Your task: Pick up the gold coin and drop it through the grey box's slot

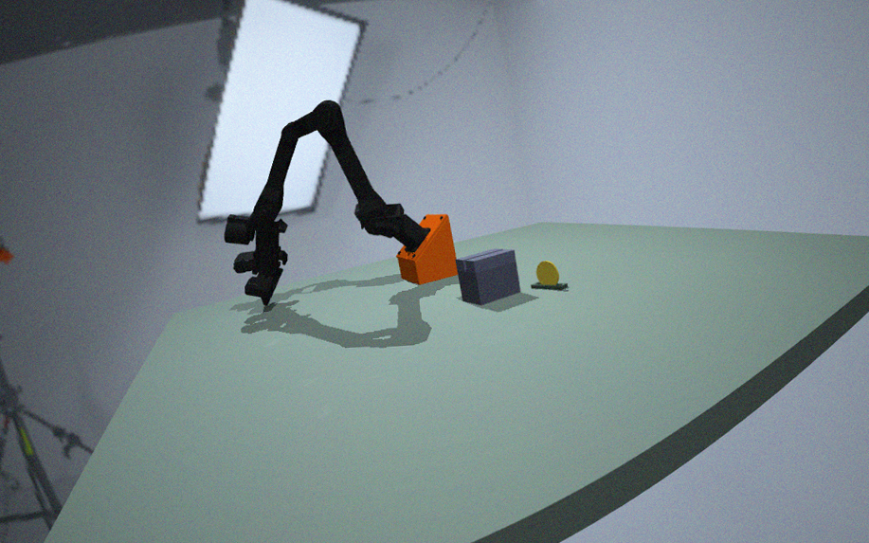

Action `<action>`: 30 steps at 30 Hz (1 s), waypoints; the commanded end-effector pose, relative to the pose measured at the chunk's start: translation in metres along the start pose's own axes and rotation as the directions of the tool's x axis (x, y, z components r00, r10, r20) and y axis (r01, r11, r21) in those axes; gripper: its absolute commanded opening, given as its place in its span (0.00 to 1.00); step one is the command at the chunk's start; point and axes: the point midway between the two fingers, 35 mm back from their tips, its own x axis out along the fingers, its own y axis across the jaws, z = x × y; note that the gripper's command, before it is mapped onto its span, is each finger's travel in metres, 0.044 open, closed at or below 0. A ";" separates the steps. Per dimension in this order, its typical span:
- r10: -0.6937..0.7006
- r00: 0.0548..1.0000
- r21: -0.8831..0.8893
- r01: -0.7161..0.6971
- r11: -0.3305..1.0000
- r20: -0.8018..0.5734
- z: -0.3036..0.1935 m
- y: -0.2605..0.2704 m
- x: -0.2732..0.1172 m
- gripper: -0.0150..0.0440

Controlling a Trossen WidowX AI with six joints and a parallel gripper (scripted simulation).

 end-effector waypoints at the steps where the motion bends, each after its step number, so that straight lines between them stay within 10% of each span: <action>1: 0.111 0.988 -0.133 -0.097 0.986 0.107 0.040 0.057 -0.008 0.53; 19: 0.627 0.778 -0.462 -0.565 0.684 -0.023 0.004 0.295 -0.110 0.53; 30: 0.706 0.678 -0.523 -0.685 0.507 -0.204 -0.074 0.368 -0.171 0.53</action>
